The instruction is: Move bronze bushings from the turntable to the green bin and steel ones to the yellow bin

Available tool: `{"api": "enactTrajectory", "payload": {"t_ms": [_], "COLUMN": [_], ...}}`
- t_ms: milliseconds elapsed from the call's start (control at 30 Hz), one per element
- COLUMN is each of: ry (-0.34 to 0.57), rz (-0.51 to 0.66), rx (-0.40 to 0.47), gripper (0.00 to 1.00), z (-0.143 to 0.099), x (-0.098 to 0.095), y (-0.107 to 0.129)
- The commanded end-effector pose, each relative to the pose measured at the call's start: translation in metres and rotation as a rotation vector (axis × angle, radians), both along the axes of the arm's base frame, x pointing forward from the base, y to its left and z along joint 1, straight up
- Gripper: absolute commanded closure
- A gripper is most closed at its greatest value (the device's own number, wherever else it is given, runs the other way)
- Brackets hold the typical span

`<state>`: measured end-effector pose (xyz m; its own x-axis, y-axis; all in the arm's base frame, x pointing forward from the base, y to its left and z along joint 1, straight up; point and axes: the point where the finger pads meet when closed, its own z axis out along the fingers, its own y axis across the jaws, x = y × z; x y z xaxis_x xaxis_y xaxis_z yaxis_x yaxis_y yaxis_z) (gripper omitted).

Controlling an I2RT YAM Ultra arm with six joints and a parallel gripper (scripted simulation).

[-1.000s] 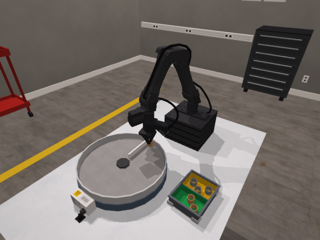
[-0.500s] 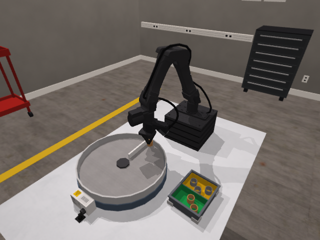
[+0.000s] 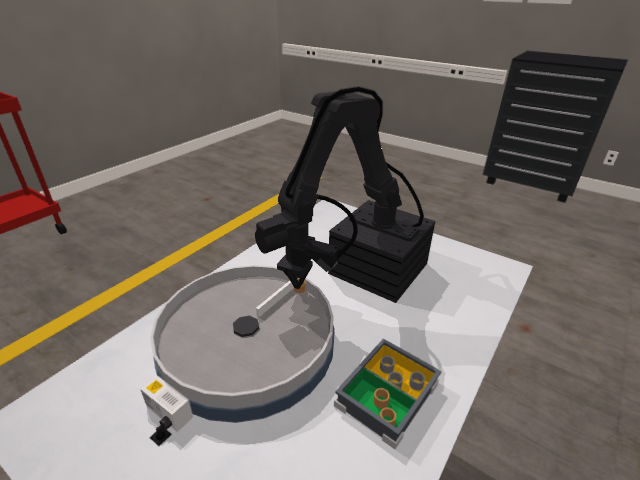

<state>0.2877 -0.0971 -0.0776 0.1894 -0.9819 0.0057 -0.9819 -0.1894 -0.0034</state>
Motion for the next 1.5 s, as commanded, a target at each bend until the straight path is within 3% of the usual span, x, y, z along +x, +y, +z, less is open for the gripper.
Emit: {"api": "enactTrajectory", "payload": {"t_ms": [0,467,567,667,1067,1467], "ry": [-0.004,-0.01,-0.035,-0.035,-0.033,-0.012], "rz": [-0.002,-0.002,-0.002,-0.002,-0.004,-0.004], "rx": [0.009,0.007,-0.002,-0.002,-0.008,-0.001], "gripper": [1.0,1.0,1.0,1.0,1.0,1.0], "z": [0.007,0.009,0.019,0.022,0.072,0.068], "x": [-0.003,-0.001,0.01,0.01,0.007,0.002], "y": [0.0,-0.001,-0.004,-0.004,-0.005,-0.003]}}
